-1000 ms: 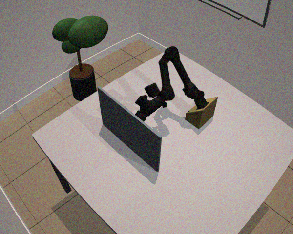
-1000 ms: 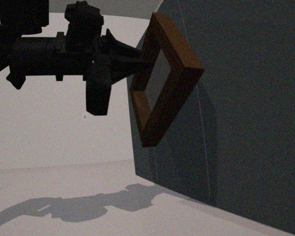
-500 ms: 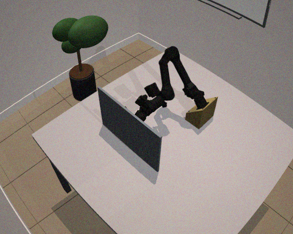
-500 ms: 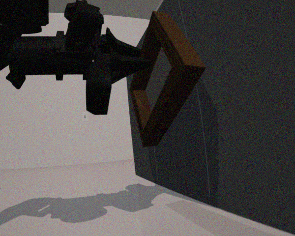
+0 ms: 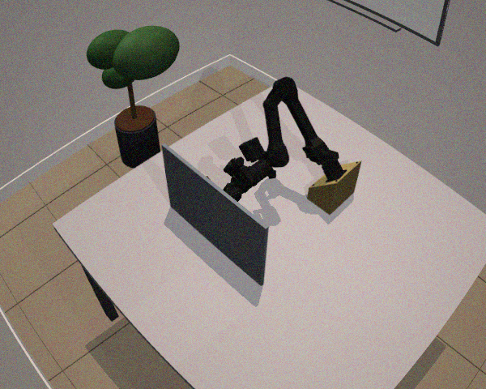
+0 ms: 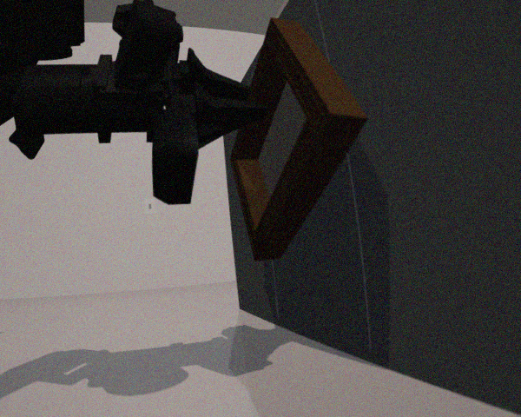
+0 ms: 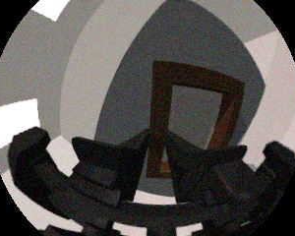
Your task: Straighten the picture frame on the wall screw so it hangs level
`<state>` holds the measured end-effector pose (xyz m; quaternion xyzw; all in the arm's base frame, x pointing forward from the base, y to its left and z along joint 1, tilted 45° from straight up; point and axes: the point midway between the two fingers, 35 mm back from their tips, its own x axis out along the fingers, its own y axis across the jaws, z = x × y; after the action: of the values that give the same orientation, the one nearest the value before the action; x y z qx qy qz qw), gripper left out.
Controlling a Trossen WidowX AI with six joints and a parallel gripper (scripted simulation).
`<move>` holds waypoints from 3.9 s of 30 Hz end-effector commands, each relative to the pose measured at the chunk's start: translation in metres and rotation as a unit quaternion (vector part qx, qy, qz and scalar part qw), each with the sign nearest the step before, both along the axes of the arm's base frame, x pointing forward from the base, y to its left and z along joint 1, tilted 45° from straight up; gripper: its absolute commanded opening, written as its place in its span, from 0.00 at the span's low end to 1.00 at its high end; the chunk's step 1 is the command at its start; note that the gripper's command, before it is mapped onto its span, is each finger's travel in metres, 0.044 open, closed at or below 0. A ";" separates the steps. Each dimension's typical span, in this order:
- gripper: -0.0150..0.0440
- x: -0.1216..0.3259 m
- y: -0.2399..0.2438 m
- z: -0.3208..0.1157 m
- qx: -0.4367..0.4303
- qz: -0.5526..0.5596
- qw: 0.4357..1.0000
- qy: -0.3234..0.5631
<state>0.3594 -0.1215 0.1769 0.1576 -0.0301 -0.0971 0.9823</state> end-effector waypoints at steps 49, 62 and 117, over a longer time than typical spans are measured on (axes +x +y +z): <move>0.25 0.000 -0.002 0.000 0.060 0.008 0.998 -0.015; 0.25 0.000 -0.002 0.000 0.092 0.009 0.995 -0.021; 0.25 0.000 -0.001 0.001 0.230 0.013 0.972 -0.049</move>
<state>0.3595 -0.1225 0.1785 0.3737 -0.0522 -0.0793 0.9227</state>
